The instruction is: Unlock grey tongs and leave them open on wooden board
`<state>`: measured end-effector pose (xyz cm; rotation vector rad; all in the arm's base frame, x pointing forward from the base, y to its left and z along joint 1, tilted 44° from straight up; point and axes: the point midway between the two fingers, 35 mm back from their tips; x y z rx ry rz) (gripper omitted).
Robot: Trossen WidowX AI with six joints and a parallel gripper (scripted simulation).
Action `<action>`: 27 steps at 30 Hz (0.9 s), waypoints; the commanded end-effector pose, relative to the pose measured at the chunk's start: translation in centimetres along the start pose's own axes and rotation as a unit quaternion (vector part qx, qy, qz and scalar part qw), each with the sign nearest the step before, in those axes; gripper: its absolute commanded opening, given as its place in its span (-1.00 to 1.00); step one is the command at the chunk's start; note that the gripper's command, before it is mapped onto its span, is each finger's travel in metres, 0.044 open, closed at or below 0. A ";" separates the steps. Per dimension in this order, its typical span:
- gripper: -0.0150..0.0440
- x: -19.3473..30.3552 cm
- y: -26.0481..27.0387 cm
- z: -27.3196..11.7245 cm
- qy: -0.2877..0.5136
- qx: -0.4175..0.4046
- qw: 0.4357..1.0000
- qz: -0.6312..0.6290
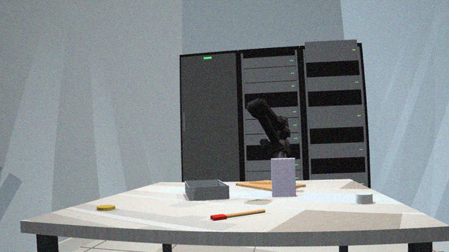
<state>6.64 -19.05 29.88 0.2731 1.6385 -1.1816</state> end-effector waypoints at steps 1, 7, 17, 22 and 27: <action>-1.00 -0.3 -0.5 0.3 0.009 0.003 1.000 0.013; -1.00 -0.1 -1.1 1.3 0.045 0.005 0.998 0.047; -1.00 0.6 -1.7 2.8 0.119 -0.001 0.989 0.088; -1.00 1.0 -1.6 3.4 0.161 -0.007 0.982 0.100; -1.00 1.4 -1.5 4.0 0.204 -0.016 0.973 0.104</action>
Point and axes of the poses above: the point midway between the two fingers, 35 mm back from their tips, its own z axis out along the fingers, its own y axis across the jaws, x = y × z, and after that the axes turned 10 degrees about -z, right-handed
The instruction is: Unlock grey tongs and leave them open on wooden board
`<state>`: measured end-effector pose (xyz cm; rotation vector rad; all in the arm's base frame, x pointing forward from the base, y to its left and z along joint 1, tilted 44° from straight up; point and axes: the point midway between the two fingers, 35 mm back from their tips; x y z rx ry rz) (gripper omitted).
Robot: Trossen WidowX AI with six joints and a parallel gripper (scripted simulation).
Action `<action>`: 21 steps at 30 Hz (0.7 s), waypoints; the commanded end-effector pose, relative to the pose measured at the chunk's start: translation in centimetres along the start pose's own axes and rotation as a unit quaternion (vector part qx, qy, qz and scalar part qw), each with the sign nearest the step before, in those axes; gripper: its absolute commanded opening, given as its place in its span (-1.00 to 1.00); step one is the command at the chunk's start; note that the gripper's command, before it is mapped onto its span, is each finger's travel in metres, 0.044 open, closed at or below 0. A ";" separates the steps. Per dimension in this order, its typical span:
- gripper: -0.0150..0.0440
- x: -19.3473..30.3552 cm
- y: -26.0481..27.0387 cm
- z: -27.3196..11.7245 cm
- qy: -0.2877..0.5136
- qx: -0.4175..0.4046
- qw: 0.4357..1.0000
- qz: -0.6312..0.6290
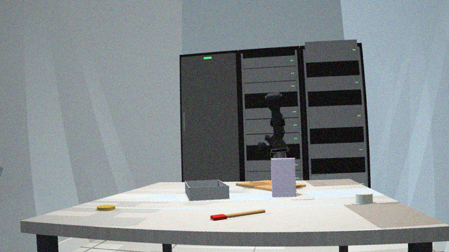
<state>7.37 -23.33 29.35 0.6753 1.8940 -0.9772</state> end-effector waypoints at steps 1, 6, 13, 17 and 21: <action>-1.00 -0.3 -0.1 0.2 0.024 0.000 1.000 -0.004; -1.00 -0.1 0.2 0.7 0.072 -0.003 0.997 -0.008; -1.00 0.3 0.6 1.3 0.139 -0.008 0.990 -0.026; -1.00 0.4 0.8 1.5 0.177 -0.010 0.983 -0.042; -1.00 0.5 1.0 1.7 0.214 -0.010 0.975 -0.063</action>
Point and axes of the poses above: the point midway between the two fingers, 35 mm back from their tips, its own z axis out along the fingers, its own y axis across the jaws, x = y × z, and after that the axes turned 10 degrees about -z, right-handed
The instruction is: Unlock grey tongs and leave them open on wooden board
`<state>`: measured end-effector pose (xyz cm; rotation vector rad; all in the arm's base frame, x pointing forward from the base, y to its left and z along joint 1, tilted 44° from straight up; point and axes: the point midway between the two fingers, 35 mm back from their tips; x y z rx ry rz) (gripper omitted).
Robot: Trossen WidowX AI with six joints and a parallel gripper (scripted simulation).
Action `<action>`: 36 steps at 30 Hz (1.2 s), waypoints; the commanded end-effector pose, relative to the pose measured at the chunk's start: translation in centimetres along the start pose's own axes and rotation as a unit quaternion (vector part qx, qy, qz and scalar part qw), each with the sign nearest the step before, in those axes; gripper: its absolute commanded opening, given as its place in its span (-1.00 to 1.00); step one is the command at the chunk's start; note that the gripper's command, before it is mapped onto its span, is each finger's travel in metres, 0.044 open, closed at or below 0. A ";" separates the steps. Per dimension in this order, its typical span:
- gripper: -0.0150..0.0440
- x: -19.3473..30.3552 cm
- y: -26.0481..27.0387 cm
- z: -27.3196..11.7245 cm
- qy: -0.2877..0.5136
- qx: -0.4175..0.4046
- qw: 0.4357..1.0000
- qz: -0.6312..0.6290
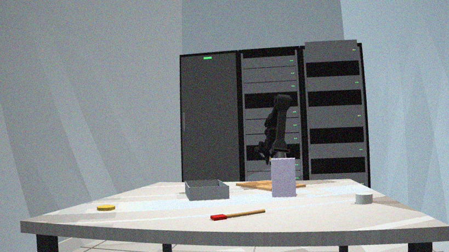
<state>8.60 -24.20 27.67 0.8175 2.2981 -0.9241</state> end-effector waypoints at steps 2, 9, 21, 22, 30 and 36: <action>-1.00 -0.3 0.1 -0.2 0.036 0.007 0.999 -0.028; -1.00 -0.3 0.3 -0.2 0.077 0.012 0.995 -0.059; -1.00 -0.3 0.3 0.5 0.077 0.012 0.995 -0.059; -1.00 -0.3 0.3 0.7 0.077 0.012 0.995 -0.059; -1.00 -0.3 0.2 2.0 0.077 0.012 0.995 -0.059; -1.00 -0.2 0.2 3.0 0.077 0.012 0.995 -0.059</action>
Point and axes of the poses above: the point midway between the two fingers, 35 mm back from their tips, its own z axis out along the fingers, its own y axis across the jaws, x = y × z, and after that the axes turned 10 degrees about -z, right-handed
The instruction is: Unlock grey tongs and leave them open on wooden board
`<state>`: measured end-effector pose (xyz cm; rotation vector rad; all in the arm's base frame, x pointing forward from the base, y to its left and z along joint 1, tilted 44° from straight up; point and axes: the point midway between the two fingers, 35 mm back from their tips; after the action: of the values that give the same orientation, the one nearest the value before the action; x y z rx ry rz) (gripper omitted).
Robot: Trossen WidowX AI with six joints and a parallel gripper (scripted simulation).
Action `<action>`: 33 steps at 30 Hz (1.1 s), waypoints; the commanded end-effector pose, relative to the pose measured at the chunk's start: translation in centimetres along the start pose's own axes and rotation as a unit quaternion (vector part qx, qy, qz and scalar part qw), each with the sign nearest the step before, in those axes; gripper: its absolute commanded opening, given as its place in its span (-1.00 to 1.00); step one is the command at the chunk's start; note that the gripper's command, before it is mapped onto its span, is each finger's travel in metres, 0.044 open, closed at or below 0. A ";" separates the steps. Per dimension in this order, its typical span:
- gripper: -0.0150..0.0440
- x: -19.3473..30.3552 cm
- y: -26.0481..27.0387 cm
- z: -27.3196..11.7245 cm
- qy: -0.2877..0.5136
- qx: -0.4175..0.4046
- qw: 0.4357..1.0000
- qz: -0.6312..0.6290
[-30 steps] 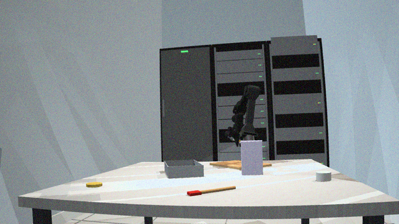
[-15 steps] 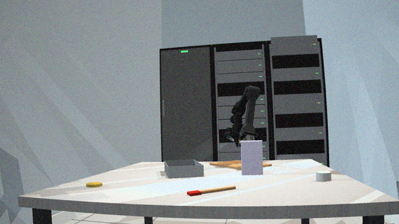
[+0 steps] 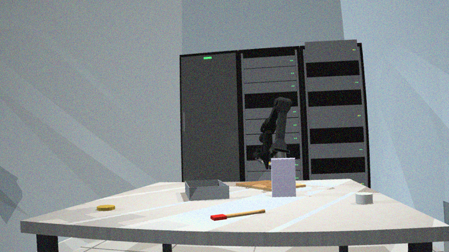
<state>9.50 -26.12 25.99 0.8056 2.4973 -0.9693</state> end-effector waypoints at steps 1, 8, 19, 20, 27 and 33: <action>-1.00 -0.1 0.0 0.4 -0.003 0.000 1.000 -0.003; -1.00 -0.1 0.0 1.6 -0.003 0.000 1.000 -0.003; -1.00 0.0 0.0 3.4 -0.003 0.000 1.000 -0.003; -1.00 0.0 0.0 3.5 -0.003 0.000 1.000 -0.003; -1.00 0.1 0.0 4.6 -0.003 0.000 1.000 -0.004; -1.00 0.2 0.1 5.5 -0.003 0.000 1.000 -0.004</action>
<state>9.92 -29.68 22.09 0.8040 2.4986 -0.9699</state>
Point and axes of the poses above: the point midway between the two fingers, 35 mm back from their tips, its own z axis out along the fingers, its own y axis across the jaws, x = y × z, and after that the axes turned 10 degrees about -z, right-handed
